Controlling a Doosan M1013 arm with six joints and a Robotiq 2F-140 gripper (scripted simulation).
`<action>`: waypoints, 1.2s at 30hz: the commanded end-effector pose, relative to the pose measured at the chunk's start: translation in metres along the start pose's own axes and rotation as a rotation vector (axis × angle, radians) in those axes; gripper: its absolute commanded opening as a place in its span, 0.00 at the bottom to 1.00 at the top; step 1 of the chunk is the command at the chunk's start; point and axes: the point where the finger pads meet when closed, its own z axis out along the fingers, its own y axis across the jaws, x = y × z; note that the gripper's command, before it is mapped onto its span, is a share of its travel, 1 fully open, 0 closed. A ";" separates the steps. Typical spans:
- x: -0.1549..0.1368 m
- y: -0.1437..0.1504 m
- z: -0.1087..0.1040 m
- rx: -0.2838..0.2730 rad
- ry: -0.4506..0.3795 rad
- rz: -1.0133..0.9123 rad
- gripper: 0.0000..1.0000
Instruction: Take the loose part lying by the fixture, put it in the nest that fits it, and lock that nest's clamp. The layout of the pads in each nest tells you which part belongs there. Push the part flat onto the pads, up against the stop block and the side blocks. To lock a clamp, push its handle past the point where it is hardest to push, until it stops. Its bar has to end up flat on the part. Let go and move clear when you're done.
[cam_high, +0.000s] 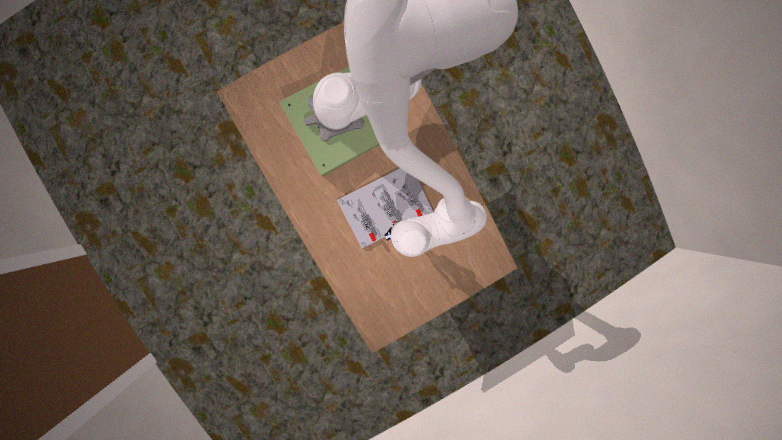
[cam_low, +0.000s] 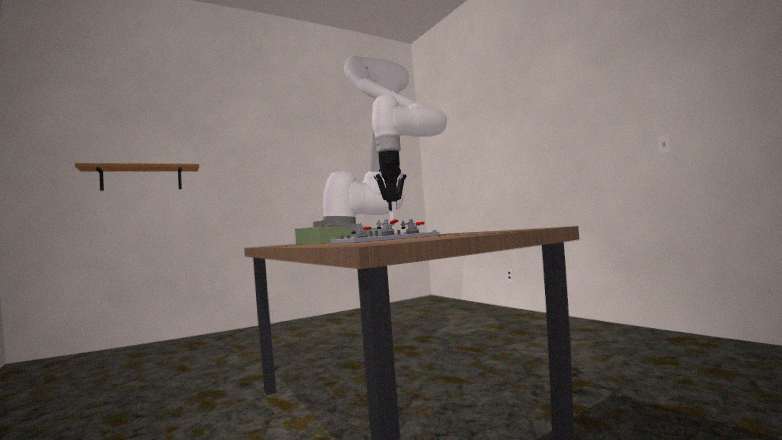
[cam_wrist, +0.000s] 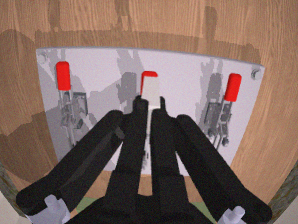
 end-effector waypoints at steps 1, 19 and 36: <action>-0.002 0.001 0.003 0.002 -0.002 0.002 0.10; -0.002 0.001 0.005 0.002 -0.002 0.002 0.10; -0.002 0.001 0.007 0.002 -0.002 0.002 0.10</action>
